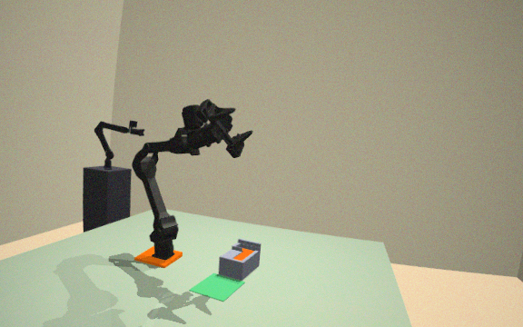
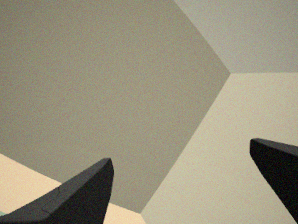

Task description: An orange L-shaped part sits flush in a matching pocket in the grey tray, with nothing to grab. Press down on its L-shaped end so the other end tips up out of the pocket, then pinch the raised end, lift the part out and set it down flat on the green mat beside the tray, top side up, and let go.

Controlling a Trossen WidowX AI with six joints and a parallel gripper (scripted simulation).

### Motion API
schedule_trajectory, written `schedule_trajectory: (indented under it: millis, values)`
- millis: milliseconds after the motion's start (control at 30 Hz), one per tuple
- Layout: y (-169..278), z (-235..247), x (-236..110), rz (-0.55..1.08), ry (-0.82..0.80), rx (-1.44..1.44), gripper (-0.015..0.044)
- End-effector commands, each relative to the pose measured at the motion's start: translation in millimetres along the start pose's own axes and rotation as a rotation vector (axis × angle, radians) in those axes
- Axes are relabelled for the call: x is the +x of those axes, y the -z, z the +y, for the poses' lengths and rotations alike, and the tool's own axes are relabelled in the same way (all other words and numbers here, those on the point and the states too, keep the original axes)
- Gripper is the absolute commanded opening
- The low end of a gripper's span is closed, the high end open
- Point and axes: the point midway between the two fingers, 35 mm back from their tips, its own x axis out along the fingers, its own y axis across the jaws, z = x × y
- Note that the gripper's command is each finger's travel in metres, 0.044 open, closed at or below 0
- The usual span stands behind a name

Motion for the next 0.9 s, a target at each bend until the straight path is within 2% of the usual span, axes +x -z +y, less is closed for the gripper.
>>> schedule_trajectory:
  millis: [0,100,233,367,500,633,767,867]
  values:
    - [1,2,1,0.004,-0.009,0.008,0.0374]
    - [9,32,12,0.058,-0.117,0.113,0.0295]
    - [23,115,22,0.229,-0.389,0.354,0.019]
    - [33,193,10,0.467,-0.618,0.53,0.018]
    - [38,267,-25,0.778,-0.814,0.635,0.018]
    - [37,318,-72,1.082,-0.935,0.638,0.018]
    - [37,351,-127,1.42,-0.97,0.561,0.018]
    - [35,361,-168,1.652,-0.934,0.446,0.018]
